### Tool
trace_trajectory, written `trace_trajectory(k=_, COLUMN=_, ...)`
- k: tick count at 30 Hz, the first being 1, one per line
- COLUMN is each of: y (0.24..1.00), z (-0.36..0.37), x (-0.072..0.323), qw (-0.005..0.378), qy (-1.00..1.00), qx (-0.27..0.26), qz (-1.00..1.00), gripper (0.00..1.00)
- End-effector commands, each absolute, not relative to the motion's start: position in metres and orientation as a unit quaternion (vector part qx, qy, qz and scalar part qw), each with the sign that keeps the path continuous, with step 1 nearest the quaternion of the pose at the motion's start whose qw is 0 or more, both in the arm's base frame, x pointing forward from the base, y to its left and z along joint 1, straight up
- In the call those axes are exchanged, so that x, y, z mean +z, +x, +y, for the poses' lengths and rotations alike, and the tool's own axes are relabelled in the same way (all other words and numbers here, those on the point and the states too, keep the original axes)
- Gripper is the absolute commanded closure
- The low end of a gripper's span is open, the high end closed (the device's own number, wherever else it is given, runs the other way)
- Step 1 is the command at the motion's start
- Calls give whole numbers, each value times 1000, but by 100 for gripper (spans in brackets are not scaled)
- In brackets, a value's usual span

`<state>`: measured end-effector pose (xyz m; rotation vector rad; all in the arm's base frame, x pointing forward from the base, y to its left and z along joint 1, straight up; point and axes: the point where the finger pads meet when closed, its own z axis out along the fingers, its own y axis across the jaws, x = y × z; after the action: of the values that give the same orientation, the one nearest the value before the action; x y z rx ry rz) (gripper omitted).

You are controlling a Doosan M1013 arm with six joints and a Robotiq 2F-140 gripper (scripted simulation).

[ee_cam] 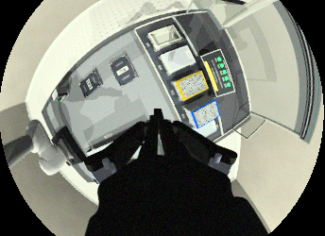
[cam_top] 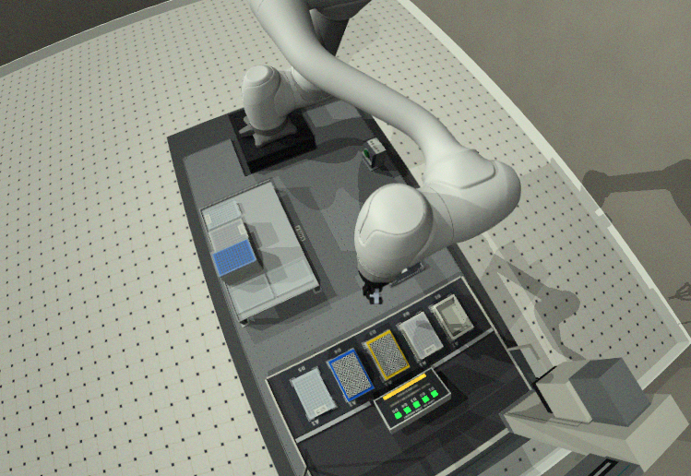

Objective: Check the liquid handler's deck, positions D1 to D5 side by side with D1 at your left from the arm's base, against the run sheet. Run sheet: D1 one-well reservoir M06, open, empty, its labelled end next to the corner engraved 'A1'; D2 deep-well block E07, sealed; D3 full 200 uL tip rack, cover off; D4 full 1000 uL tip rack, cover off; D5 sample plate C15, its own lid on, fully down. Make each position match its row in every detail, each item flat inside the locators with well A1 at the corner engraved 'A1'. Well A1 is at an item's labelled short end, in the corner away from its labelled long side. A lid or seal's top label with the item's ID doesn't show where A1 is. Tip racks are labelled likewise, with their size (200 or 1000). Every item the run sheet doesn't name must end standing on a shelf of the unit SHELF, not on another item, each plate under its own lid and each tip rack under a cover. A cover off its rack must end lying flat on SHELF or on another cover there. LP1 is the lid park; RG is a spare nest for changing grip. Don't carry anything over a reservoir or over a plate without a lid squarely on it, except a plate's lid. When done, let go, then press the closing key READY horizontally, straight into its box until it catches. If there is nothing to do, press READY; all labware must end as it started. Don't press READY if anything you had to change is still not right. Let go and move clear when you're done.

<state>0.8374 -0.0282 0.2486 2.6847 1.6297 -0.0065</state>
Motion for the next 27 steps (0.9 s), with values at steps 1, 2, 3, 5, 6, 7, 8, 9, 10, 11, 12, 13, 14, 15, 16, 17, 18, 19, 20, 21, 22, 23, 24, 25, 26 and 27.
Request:
trace_trajectory(k=1, y=835, z=-28, x=250, qw=1, qy=840, qx=-1, qz=542, gripper=90)
trace_trajectory(k=2, y=835, z=-28, x=250, qw=1, qy=835, qx=-1, qz=551, gripper=90)
trace_trajectory(k=3, y=835, z=-28, x=250, qw=1, qy=829, qx=-1, qz=559, gripper=90)
trace_trajectory(k=5, y=835, z=-28, x=250, qw=1, qy=818, qx=-1, qz=575, gripper=90)
trace_trajectory(k=6, y=835, z=-28, x=250, qw=1, qy=812, qx=-1, qz=584, gripper=90)
trace_trajectory(k=7, y=835, z=-28, x=250, qw=1, qy=806, qx=-1, qz=592, gripper=90)
trace_trajectory(k=8, y=835, z=-28, x=250, qw=1, qy=800, qx=-1, qz=600, gripper=90)
trace_trajectory(k=9, y=835, z=-28, x=250, qw=1, qy=794, qx=-1, qz=608, gripper=90)
trace_trajectory(k=10, y=835, z=-28, x=250, qw=1, qy=788, qx=-1, qz=616, gripper=90)
trace_trajectory(k=11, y=835, z=-28, x=250, qw=1, qy=782, qx=-1, qz=623, gripper=90)
trace_trajectory(k=12, y=835, z=-28, x=250, qw=1, qy=776, qx=-1, qz=631, gripper=90)
trace_trajectory(k=13, y=835, z=-28, x=250, qw=1, qy=776, qx=-1, qz=631, gripper=90)
trace_trajectory(k=14, y=835, z=-28, x=250, qw=1, qy=776, qx=-1, qz=631, gripper=90)
trace_trajectory(k=15, y=835, z=-28, x=250, qw=1, qy=769, qx=-1, qz=639, gripper=90)
trace_trajectory(k=16, y=835, z=-28, x=250, qw=1, qy=763, qx=-1, qz=647, gripper=90)
trace_trajectory(k=17, y=835, z=-28, x=250, qw=1, qy=756, qx=-1, qz=654, gripper=90)
trace_trajectory(k=18, y=835, z=-28, x=250, qw=1, qy=750, qx=-1, qz=662, gripper=90)
trace_trajectory(k=19, y=835, z=-28, x=250, qw=0, qy=743, qx=-1, qz=669, gripper=90)
trace_trajectory(k=20, y=835, z=-28, x=250, qw=0, qy=736, qx=-1, qz=677, gripper=90)
trace_trajectory(k=21, y=835, z=-28, x=250, qw=0, qy=730, qx=-1, qz=684, gripper=90)
trace_trajectory(k=22, y=835, z=-28, x=250, qw=0, qy=723, qx=-1, qz=691, gripper=90)
trace_trajectory(k=23, y=835, z=-28, x=250, qw=0, qy=716, qx=-1, qz=698, gripper=90)
trace_trajectory(k=24, y=835, z=-28, x=250, qw=0, qy=709, qx=-1, qz=706, gripper=90)
trace_trajectory(k=25, y=835, z=-28, x=250, qw=0, qy=702, qx=-1, qz=713, gripper=90)
trace_trajectory(k=26, y=835, z=-23, x=250, qw=0, qy=698, qx=-1, qz=716, gripper=90)
trace_trajectory(k=27, y=836, z=-18, x=250, qw=0, qy=698, qx=-1, qz=716, gripper=90)
